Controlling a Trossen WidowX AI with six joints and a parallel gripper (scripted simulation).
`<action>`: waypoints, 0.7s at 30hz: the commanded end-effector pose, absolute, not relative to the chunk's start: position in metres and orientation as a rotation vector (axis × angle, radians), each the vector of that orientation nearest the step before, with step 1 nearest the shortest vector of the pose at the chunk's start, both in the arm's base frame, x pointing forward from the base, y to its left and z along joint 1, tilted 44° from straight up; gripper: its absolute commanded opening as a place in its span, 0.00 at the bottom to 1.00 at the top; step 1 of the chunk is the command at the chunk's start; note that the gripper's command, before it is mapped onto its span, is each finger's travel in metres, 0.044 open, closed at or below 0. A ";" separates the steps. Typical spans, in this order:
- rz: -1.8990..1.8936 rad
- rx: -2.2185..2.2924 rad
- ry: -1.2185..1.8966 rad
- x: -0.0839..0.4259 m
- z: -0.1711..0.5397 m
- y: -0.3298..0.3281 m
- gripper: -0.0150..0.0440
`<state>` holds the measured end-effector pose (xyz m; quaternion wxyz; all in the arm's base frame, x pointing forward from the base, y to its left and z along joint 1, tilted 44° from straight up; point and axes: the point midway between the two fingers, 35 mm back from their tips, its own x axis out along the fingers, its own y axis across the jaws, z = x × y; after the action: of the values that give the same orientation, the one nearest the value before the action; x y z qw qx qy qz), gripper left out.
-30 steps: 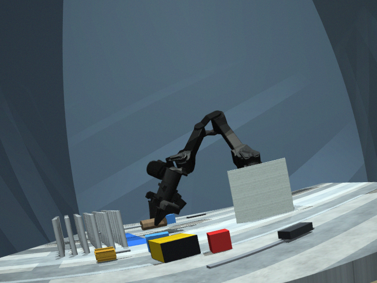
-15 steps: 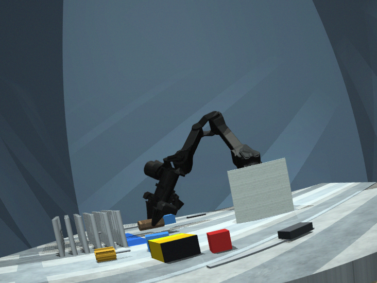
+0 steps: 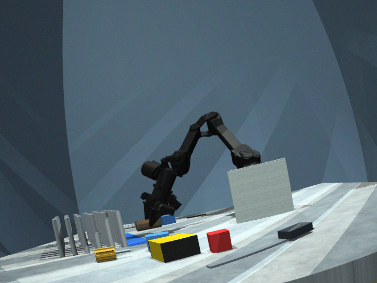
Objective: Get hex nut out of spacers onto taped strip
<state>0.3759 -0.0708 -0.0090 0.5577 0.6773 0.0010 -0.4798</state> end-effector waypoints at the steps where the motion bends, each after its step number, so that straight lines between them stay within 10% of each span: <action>1: -1.129 1.605 -0.004 0.380 -0.009 -0.069 0.25; 21: -1.128 1.606 -0.003 0.391 -0.014 -0.064 0.25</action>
<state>0.3877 -0.0651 -0.0145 0.5576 0.6776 0.0013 -0.4795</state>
